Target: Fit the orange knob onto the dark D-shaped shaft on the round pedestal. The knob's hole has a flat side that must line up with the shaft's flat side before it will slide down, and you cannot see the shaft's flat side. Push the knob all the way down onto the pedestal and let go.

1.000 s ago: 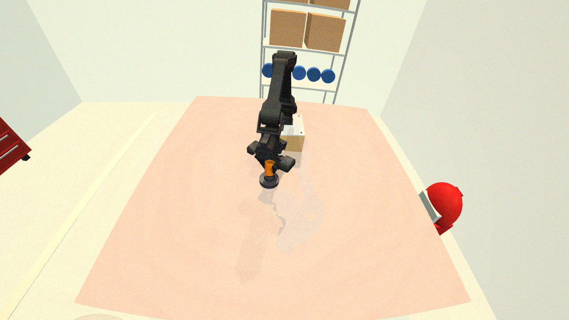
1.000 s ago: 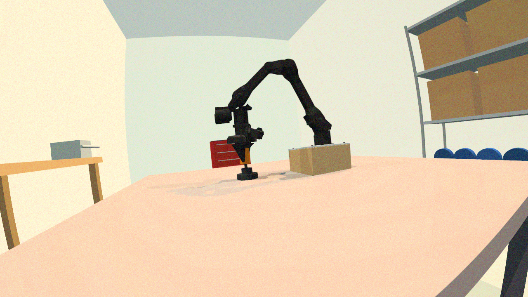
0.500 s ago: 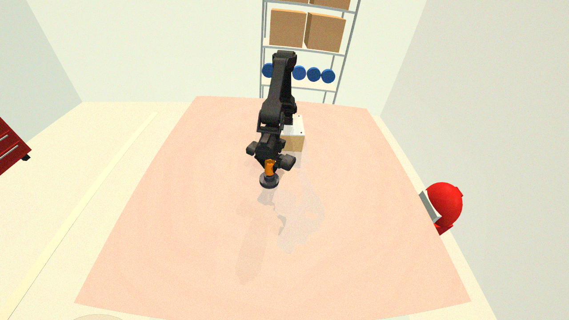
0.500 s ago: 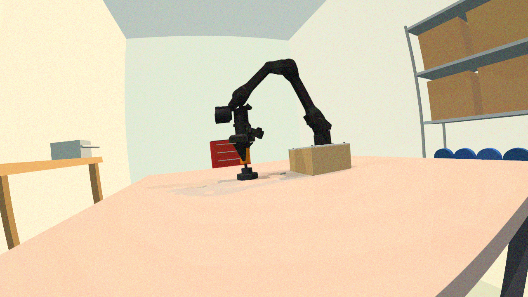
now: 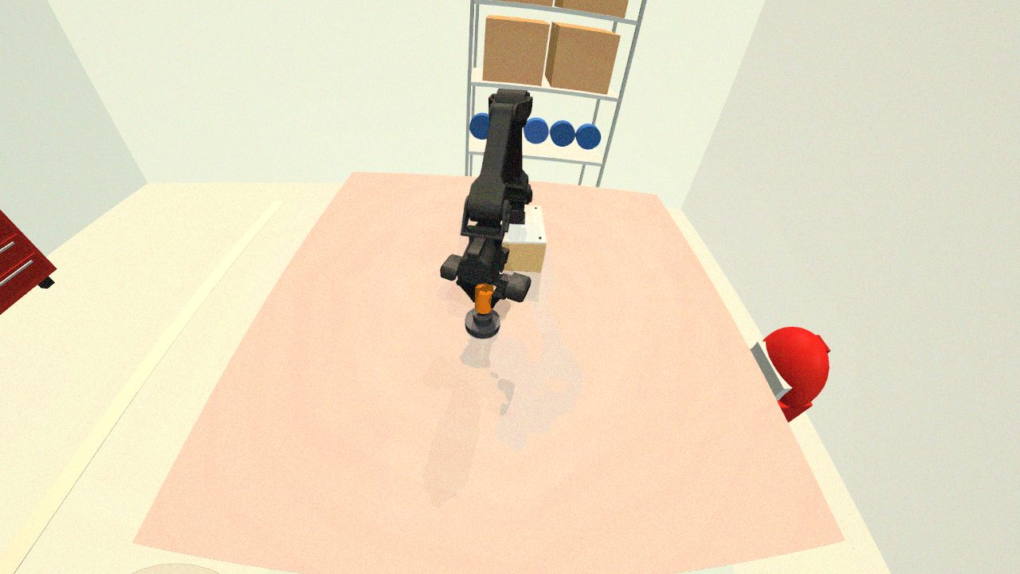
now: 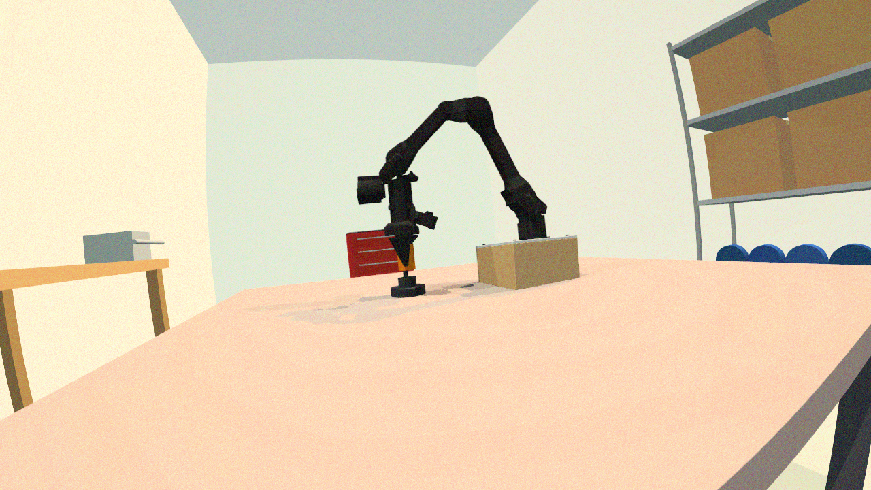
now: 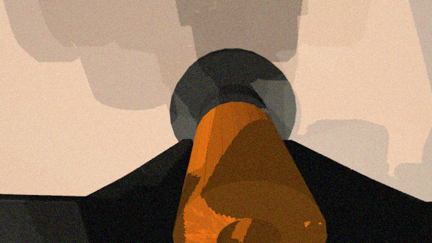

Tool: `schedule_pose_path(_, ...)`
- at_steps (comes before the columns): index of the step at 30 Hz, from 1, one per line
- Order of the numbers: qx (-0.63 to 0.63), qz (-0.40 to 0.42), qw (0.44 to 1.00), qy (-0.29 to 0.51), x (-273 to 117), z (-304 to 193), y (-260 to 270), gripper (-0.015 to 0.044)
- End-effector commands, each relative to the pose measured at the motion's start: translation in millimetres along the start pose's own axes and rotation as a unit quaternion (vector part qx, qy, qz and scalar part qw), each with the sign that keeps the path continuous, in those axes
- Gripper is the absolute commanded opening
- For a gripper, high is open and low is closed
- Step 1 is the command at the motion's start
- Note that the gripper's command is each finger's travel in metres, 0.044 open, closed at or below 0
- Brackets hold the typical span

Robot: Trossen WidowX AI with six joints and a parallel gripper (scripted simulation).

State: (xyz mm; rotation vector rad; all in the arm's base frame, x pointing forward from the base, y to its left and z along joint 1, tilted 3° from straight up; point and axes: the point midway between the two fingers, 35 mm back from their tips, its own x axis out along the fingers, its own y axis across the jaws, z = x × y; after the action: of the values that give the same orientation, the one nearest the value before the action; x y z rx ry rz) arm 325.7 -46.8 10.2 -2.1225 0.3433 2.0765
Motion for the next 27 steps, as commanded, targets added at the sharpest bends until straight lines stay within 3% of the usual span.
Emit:
schedule_pose_path(1,-0.002,0.002,1.000,0.002,1.2,0.2,0.7,0.0000)
schedule_pose_path(21,-0.002,0.002,1.000,0.002,-3.7,-3.6,-0.2,0.0000)
schedule_pose_path(27,0.089,0.001,0.996,0.002,-4.7,-4.4,-0.4,0.0000)
